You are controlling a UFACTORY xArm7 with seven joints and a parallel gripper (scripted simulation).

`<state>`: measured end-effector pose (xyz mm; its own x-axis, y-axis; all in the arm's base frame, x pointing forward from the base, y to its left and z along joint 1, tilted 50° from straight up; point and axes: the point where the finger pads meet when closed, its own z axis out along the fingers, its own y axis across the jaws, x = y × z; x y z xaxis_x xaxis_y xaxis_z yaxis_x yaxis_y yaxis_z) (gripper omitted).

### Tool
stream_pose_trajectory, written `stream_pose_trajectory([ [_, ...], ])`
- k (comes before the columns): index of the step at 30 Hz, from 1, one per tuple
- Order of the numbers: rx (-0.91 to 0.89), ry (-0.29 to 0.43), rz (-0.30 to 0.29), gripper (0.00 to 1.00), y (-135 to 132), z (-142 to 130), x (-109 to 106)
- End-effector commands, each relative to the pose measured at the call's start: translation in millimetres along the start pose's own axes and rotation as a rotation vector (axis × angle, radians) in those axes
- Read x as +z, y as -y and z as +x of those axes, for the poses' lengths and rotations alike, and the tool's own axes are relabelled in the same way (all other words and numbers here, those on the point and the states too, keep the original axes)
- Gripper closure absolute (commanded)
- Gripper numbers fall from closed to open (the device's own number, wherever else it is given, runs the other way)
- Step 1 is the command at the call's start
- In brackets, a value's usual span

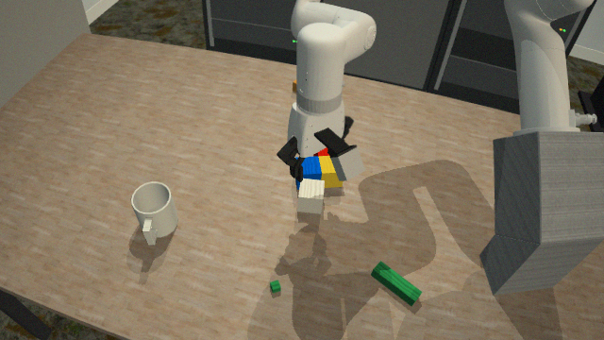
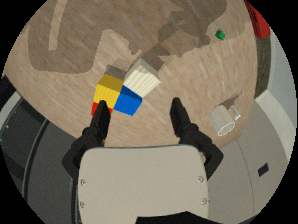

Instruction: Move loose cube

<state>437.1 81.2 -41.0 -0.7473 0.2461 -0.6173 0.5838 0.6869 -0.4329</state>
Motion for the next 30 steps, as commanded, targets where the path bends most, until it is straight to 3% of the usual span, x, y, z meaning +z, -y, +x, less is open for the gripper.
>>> stream_pose_trajectory([
  [1, 0.278, 0.017, -0.019, 0.00, -2.0, -0.6, -2.2],
  [9, 0.654, 0.025, -0.030, 0.00, -2.3, -1.2, -2.6],
  [10, 0.699, 0.030, -0.034, 0.18, -2.3, -1.2, -2.6],
  [11, 0.737, 0.035, -0.039, 0.18, -2.3, -1.2, -2.6],
  [30, 0.737, 0.035, -0.039, 0.18, -2.3, -1.2, -2.6],
])
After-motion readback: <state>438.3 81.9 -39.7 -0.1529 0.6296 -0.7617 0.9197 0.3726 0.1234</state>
